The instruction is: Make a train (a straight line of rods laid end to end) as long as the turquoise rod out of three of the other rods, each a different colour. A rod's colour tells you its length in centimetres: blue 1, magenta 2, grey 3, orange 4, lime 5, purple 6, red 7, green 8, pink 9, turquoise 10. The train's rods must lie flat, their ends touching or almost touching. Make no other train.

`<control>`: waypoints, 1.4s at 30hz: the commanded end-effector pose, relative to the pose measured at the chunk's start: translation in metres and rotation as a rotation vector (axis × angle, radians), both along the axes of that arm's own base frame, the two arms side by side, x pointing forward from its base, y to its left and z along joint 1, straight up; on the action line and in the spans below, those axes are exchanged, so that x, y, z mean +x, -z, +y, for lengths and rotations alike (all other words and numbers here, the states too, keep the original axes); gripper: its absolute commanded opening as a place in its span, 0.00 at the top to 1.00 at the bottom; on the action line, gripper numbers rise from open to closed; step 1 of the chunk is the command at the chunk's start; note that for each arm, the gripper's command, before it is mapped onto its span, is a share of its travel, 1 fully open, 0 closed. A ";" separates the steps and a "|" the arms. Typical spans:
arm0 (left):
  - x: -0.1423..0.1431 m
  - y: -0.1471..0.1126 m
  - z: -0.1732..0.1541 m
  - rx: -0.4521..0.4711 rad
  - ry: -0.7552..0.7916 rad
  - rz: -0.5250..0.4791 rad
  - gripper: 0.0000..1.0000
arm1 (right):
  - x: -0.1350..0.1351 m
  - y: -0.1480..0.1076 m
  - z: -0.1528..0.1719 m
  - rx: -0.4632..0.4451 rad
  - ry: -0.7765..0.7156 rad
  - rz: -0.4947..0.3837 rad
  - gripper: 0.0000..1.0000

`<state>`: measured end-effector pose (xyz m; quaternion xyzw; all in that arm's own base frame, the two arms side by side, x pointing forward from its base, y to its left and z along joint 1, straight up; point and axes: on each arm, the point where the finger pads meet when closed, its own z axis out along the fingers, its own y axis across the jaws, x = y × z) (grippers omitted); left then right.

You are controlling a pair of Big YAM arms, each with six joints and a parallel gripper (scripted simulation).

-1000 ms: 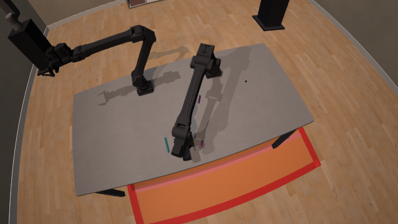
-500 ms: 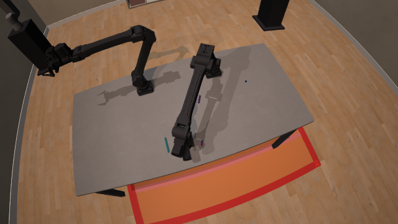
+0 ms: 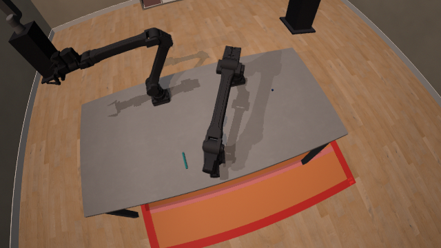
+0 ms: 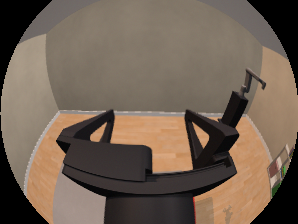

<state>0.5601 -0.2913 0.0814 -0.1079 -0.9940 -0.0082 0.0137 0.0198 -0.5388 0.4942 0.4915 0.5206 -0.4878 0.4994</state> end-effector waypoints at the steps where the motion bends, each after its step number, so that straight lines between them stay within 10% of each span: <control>1: 0.018 -0.034 0.037 -0.040 0.155 -0.067 0.96 | -0.003 -0.006 -0.006 -0.025 0.009 -0.018 0.00; 24: 0.017 -0.027 0.036 -0.038 0.169 -0.067 0.96 | -0.003 -0.006 -0.006 -0.025 0.009 -0.018 0.00; 39: 0.012 0.061 0.033 -0.022 0.176 -0.021 0.96 | -0.003 -0.006 -0.006 -0.025 0.009 -0.018 0.00; 42: 0.019 0.038 0.030 -0.038 0.176 -0.065 0.96 | -0.003 -0.006 -0.006 -0.025 0.009 -0.018 0.00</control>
